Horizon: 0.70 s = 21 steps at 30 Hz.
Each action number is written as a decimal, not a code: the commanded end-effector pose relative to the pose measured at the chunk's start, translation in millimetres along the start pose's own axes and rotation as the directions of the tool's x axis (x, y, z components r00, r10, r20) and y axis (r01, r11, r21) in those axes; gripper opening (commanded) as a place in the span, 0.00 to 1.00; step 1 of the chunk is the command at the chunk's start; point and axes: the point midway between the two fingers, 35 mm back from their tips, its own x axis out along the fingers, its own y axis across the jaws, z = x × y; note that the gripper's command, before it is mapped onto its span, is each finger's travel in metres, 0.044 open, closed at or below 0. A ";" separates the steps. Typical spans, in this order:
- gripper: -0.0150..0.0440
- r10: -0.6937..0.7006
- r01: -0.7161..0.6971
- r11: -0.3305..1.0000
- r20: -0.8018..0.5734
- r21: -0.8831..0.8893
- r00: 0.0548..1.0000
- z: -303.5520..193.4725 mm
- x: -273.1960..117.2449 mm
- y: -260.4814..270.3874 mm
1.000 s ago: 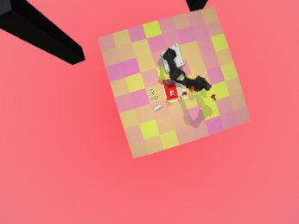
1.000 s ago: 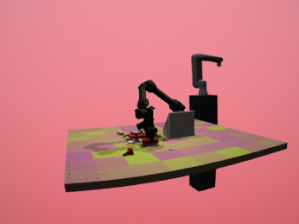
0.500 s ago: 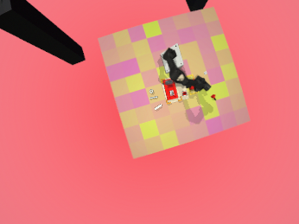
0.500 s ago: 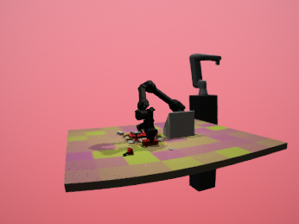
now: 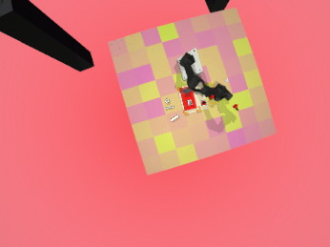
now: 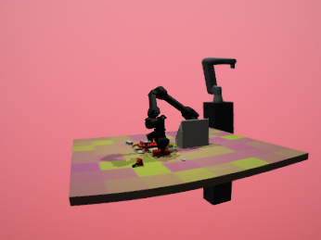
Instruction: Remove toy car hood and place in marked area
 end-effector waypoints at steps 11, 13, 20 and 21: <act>1.00 -0.001 0.001 1.000 -0.007 0.000 1.000 1.8 -64.1 2.1; 1.00 -0.003 0.003 1.000 -0.009 0.000 1.000 1.0 -74.0 1.7; 1.00 -0.003 0.003 1.000 -0.009 0.000 1.000 1.0 -74.0 1.7; 1.00 -0.003 0.003 1.000 -0.009 0.000 1.000 1.0 -74.0 1.7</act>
